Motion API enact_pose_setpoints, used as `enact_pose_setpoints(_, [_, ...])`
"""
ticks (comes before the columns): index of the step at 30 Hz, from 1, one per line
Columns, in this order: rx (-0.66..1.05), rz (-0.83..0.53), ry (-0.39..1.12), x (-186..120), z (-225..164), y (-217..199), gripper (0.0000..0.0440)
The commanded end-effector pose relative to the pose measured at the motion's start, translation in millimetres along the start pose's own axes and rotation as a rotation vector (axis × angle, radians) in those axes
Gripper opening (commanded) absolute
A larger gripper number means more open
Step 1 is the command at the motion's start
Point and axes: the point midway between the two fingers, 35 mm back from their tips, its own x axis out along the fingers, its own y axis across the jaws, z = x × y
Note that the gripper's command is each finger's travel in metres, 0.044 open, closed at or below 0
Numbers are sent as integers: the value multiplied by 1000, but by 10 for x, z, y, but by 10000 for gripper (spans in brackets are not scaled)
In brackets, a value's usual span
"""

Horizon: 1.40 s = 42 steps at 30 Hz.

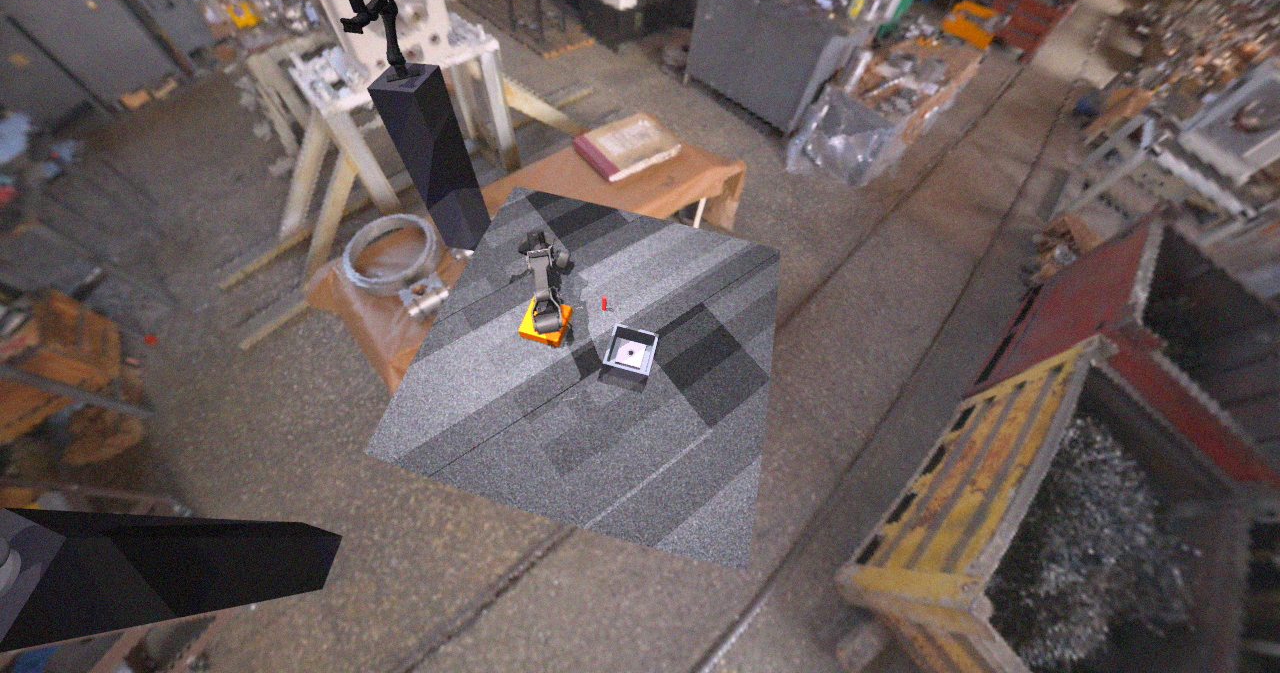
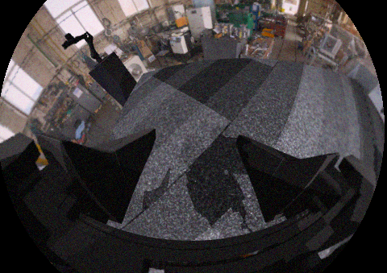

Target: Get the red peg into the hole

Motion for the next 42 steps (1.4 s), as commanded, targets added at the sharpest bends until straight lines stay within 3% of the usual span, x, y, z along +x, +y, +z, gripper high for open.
enact_pose_setpoints(1, [5,-4,-16,-14,75,-1,415])
enact_pose_setpoints(4, [36,-31,-68,-76,352,-46,438])
enact_pose_setpoints(12, [140,-176,-189,-397,1157,-383,440])
enact_pose_setpoints(20, [317,-341,-263,-750,1588,-905,440])
enact_pose_setpoints(29, [588,-506,-268,-1015,1594,-1470,440])
enact_pose_setpoints(42, [994,-718,-218,-1287,1214,-2058,440])
